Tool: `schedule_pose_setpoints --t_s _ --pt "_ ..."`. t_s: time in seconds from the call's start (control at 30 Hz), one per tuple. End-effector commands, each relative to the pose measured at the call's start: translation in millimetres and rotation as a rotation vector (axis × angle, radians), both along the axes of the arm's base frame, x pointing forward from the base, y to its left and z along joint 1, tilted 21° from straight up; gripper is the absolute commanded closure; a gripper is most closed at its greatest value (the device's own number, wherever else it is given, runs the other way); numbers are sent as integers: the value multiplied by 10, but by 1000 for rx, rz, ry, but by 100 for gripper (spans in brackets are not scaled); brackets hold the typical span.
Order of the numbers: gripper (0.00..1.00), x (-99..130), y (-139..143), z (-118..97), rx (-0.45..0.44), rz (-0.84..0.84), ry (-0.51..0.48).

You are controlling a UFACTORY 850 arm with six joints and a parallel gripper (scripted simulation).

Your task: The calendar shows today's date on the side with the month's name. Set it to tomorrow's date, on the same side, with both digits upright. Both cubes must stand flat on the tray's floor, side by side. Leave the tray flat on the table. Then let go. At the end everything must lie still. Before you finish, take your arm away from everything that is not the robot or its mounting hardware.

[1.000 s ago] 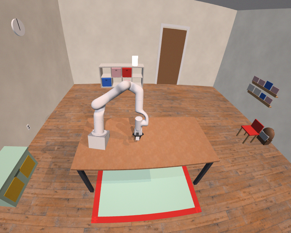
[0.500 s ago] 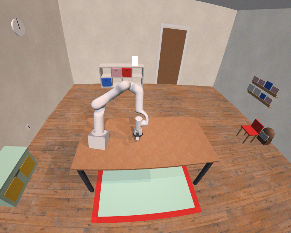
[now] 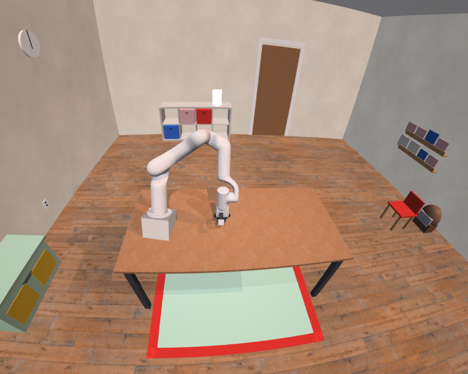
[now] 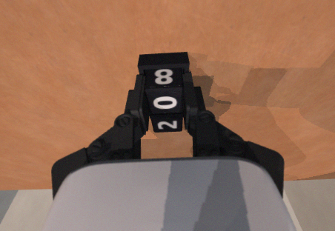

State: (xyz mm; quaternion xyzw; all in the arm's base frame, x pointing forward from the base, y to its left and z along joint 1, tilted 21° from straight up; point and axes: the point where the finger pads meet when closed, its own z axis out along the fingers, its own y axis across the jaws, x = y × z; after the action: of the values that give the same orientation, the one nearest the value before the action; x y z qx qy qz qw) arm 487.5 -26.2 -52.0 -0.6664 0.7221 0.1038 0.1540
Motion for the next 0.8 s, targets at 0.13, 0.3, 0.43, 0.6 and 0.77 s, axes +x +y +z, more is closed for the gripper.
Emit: schedule_pose_setpoints --t_s 0.13,0.3,0.43,0.6,0.77 --pt "73 8 -4 5 0 0 -2" --pt "73 8 -4 5 0 0 -2" --pt "73 6 -10 20 0 0 -2" --pt "73 -5 -58 148 0 0 -2" --pt "73 -28 -153 396 0 0 -2"
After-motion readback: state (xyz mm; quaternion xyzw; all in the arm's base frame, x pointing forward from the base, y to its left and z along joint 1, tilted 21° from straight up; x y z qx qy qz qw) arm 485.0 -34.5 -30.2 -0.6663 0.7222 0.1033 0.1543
